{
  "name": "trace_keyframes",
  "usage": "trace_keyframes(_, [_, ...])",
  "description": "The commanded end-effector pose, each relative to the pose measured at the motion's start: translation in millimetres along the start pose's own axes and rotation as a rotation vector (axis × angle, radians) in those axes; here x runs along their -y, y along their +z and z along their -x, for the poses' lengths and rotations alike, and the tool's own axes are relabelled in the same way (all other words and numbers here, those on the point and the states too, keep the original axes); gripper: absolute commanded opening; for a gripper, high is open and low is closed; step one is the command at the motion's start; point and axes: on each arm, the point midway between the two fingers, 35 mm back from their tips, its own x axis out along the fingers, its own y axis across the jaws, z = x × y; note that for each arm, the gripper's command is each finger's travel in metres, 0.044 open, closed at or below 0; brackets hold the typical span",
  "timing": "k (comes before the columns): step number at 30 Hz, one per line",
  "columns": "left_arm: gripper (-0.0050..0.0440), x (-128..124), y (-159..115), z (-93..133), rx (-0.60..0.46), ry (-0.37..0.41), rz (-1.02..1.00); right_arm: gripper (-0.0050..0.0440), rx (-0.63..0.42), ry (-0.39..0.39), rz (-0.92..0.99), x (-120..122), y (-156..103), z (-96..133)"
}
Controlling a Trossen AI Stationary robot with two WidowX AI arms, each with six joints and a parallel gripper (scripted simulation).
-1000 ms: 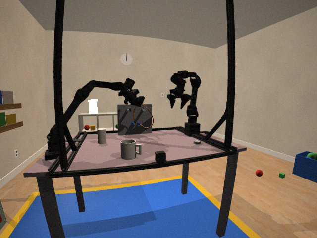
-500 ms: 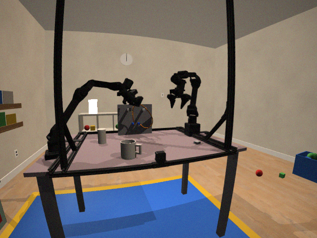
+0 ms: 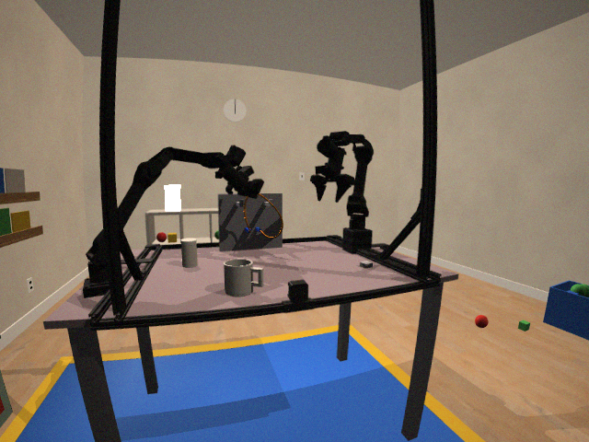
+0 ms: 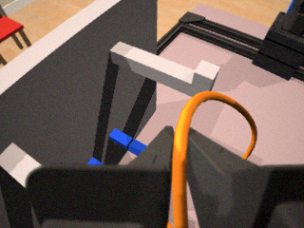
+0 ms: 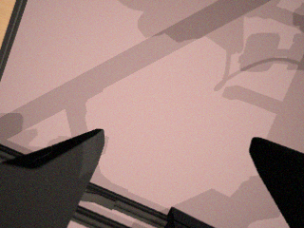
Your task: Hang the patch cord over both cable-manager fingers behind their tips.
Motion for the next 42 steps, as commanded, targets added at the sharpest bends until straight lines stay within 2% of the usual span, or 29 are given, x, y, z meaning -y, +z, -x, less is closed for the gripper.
trace_keyframes(1, [0.0025,-3.1,12.3,16.1,0.035,-0.001,0.0,0.044,0.022,0.005,-0.002,-0.6,1.8,6.2])
trace_keyframes(5, [0.0025,-2.8,7.0,10.8,0.021,-0.001,0.0,0.044,0.022,0.005,-0.002,-0.6,1.8,6.2])
trace_keyframes(8, [0.0025,-4.6,11.3,17.0,0.033,-0.001,0.0,0.044,0.022,0.005,-0.002,-0.6,1.8,6.2])
trace_keyframes(42, [0.0025,-6.9,8.1,16.0,0.027,0.0,0.0,0.044,0.022,0.005,-0.002,-0.6,1.8,6.2])
